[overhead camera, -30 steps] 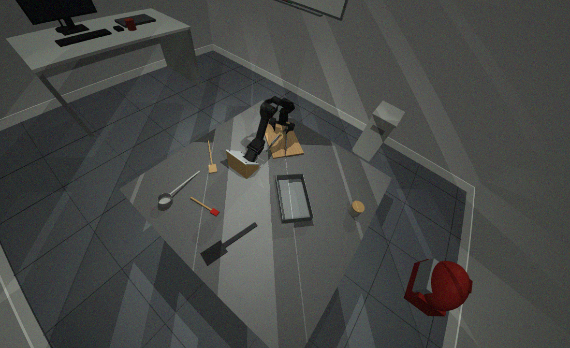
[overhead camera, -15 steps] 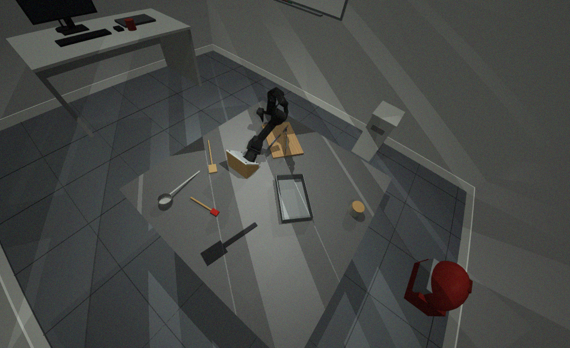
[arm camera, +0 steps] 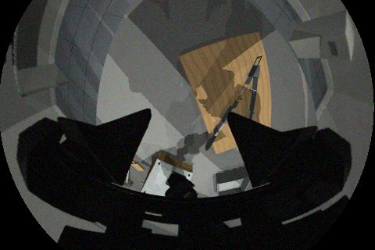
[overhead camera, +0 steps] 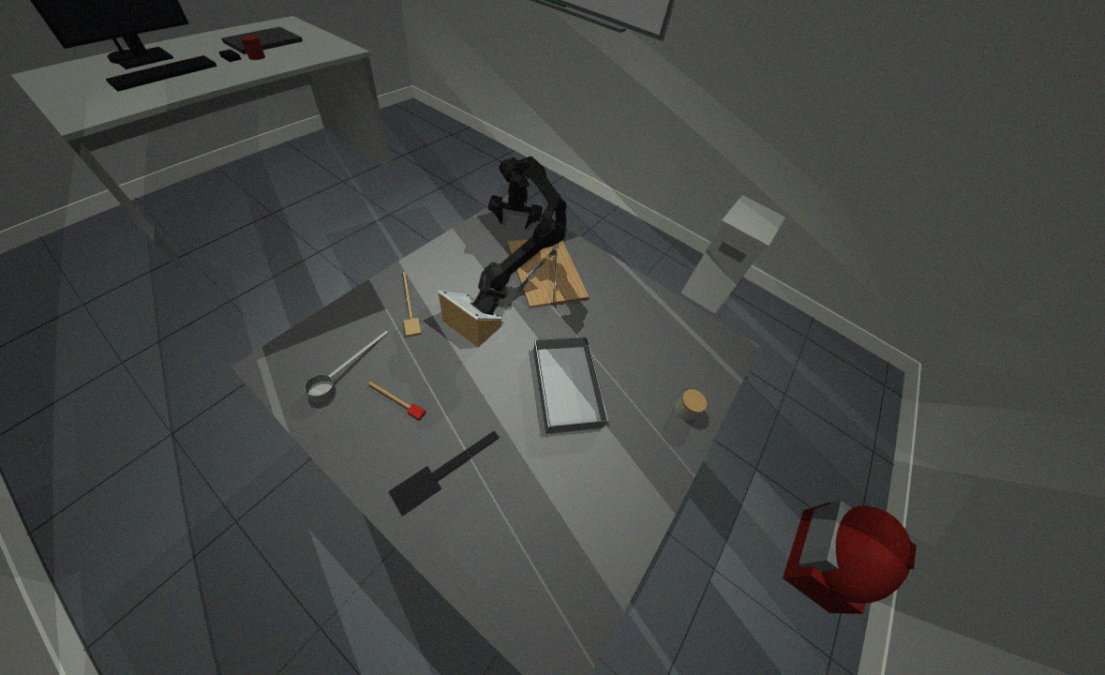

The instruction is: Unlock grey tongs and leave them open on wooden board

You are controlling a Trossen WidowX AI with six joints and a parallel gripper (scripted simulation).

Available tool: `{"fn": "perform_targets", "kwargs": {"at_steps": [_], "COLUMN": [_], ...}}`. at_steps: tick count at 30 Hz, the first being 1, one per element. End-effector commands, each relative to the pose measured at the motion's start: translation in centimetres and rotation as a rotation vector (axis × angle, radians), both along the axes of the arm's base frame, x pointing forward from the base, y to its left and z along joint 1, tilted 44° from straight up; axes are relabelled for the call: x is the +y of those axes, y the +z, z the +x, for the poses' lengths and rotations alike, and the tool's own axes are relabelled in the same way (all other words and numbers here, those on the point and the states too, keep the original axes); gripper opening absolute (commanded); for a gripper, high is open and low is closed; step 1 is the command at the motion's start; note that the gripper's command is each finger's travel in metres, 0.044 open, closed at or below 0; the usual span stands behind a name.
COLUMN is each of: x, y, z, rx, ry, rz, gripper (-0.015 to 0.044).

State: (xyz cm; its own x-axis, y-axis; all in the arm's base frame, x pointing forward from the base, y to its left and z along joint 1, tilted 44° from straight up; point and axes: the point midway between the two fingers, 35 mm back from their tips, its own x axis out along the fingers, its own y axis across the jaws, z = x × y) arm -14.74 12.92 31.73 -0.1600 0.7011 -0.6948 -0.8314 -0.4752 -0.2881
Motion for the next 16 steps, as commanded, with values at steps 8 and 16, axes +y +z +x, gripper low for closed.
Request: {"fn": "perform_targets", "kwargs": {"at_steps": [8,16], "x": [-1.69,-1.69], "y": [1.86,1.86], "z": [1.00,1.00], "rx": [0.072,0.072], "ry": [0.131,0.131], "rz": [0.032,0.032], "gripper": [0.0440,0.0440]}}
